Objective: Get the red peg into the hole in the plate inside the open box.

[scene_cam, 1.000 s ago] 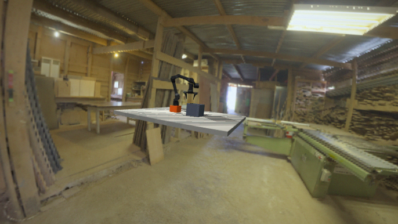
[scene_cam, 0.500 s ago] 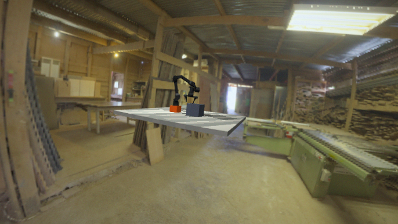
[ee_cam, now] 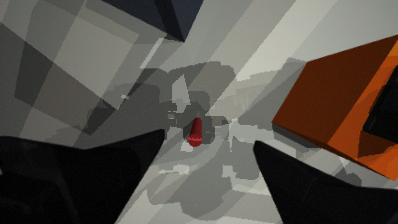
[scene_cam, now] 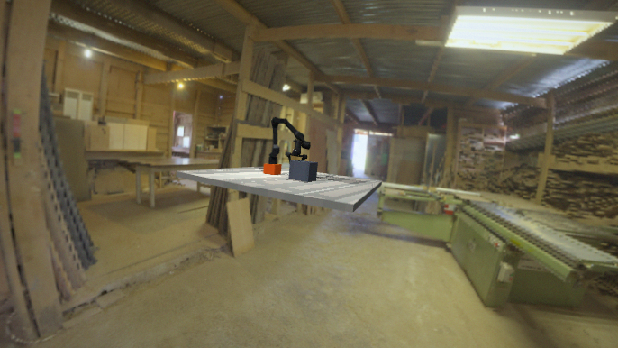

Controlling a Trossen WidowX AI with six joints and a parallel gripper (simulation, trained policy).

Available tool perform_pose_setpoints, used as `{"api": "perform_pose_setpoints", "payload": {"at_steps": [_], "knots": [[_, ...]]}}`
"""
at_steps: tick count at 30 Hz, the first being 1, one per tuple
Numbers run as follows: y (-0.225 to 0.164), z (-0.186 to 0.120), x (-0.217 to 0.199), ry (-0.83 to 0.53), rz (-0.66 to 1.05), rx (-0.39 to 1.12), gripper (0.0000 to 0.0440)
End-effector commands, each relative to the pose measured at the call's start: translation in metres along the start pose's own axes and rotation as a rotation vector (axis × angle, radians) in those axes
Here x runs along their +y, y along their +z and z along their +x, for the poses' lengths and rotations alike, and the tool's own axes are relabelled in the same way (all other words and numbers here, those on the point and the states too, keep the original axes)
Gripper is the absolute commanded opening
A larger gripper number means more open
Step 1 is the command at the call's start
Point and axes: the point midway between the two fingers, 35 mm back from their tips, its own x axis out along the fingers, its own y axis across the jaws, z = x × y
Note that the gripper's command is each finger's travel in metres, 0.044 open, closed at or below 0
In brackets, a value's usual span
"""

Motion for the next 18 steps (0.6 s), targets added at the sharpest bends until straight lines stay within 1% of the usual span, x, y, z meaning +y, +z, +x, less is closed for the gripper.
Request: {"api": "perform_pose_setpoints", "payload": {"at_steps": [1,13,15,18], "knots": [[0.002,0.009,0.001,0.002,0.006,-0.015,0.0412],[0.004,0.04,0.002,0.015,0.028,-0.043,0.0376],[0.003,0.044,0.002,0.019,0.03,-0.044,0.0357],[0.001,0.049,0.006,0.026,0.026,-0.04,0.0292]]}}
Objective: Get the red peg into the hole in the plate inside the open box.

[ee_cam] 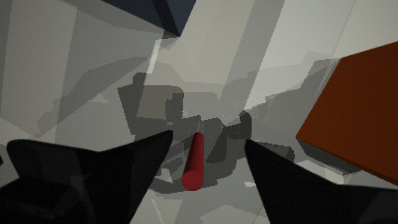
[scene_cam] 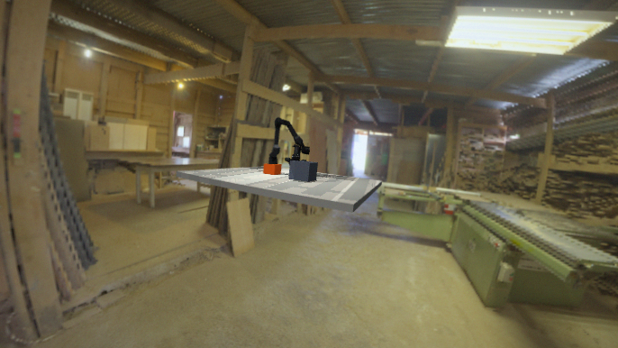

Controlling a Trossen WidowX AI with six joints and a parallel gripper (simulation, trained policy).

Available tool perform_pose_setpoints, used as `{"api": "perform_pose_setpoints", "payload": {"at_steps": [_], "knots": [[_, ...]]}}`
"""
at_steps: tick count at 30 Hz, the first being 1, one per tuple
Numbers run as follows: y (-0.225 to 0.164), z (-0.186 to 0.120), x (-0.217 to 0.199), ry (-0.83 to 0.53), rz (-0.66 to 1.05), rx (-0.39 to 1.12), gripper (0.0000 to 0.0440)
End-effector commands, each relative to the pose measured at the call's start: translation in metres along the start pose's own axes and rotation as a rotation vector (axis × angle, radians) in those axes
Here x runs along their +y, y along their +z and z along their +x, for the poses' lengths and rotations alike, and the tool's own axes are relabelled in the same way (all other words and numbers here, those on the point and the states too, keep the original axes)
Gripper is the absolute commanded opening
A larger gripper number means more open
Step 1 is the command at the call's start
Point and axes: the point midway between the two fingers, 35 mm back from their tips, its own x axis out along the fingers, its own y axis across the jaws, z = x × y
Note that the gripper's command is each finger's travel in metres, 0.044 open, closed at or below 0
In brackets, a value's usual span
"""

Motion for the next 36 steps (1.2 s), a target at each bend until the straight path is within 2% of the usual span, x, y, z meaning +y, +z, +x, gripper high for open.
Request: {"api": "perform_pose_setpoints", "payload": {"at_steps": [1,7,12,24,36], "knots": [[-0.002,0.006,0.003,0.008,0.001,-0.001,0.0266],[-0.009,0.014,0.011,0.021,-0.025,0.017,0.0112],[-0.014,0.018,0.019,0.038,-0.058,0.03,0.0013],[-0.007,-0.01,0.041,0.14,-0.024,0.045,0.0],[0.006,-0.053,0.067,0.255,-0.005,0.063,0.0]]}}
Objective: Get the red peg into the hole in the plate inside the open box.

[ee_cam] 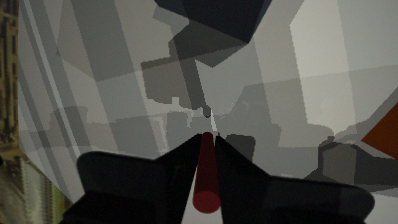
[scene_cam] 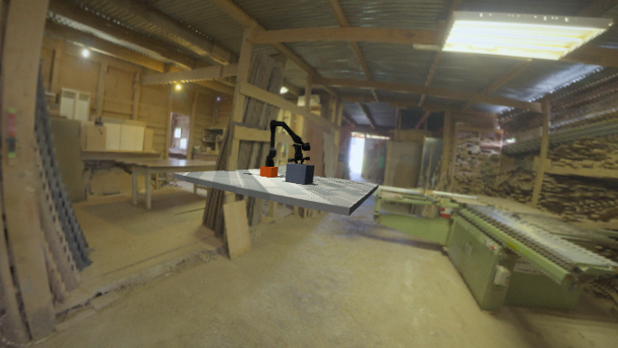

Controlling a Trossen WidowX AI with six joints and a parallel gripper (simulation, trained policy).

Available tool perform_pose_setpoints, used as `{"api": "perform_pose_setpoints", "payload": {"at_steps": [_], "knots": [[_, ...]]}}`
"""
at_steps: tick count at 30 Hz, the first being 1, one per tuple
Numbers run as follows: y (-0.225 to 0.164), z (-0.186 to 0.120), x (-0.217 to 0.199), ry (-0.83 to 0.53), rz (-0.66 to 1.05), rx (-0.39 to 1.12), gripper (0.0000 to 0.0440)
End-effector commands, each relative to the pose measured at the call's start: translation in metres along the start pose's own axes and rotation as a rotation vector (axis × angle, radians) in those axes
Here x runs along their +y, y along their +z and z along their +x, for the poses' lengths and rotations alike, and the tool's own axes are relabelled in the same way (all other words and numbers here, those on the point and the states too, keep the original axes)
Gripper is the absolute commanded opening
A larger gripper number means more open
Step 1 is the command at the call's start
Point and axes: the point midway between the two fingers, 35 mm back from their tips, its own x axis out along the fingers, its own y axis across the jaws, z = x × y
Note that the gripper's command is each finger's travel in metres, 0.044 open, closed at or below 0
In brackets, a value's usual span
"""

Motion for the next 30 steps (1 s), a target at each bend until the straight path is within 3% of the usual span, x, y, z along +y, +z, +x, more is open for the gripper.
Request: {"api": "perform_pose_setpoints", "payload": {"at_steps": [1,18,30], "knots": [[0.005,-0.012,0.011,0.032,-0.002,-0.005,0.0],[0.064,-0.074,0.04,0.073,0.005,-0.066,0.0],[0.113,-0.088,0.04,0.04,0.037,-0.114,0.0]]}}
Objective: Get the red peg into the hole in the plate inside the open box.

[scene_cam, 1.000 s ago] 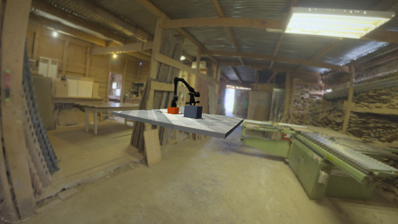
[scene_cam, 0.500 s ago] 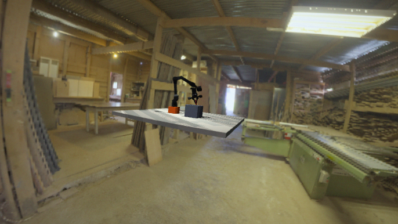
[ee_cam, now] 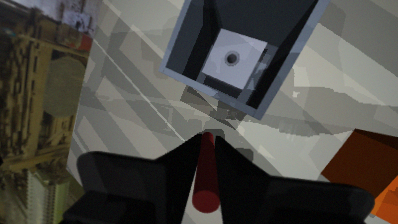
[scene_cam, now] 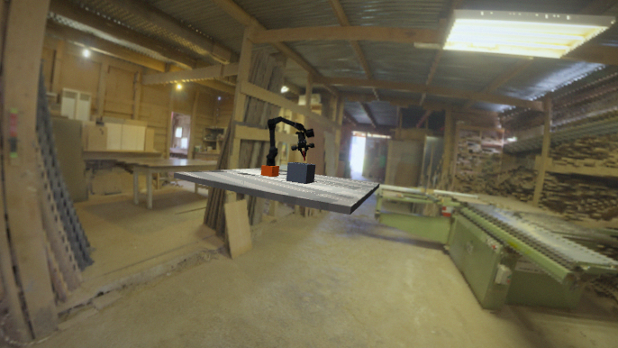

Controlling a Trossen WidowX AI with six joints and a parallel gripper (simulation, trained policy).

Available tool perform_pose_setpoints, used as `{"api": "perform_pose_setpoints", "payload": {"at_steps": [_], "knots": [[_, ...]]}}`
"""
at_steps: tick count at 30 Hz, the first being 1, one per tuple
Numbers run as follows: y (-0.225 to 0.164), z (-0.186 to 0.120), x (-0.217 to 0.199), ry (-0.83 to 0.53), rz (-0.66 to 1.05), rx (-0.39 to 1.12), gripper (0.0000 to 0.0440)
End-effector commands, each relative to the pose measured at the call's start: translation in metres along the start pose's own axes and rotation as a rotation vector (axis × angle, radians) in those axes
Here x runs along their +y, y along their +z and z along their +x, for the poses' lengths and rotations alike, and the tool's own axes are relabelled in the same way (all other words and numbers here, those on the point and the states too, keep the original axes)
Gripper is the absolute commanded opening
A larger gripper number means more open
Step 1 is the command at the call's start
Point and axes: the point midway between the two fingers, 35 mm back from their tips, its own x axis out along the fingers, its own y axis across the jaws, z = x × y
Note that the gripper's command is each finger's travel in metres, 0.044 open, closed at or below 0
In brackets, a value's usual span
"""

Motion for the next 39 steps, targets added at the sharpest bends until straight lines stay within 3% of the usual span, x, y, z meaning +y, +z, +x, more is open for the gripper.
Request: {"api": "perform_pose_setpoints", "payload": {"at_steps": [1,23,39], "knots": [[0.012,-0.001,0.0,-0.007,0.003,-0.014,0.0],[0.074,0.018,-0.005,-0.083,0.034,-0.012,0.0],[0.099,0.059,-0.016,-0.12,0.058,0.022,0.0]]}}
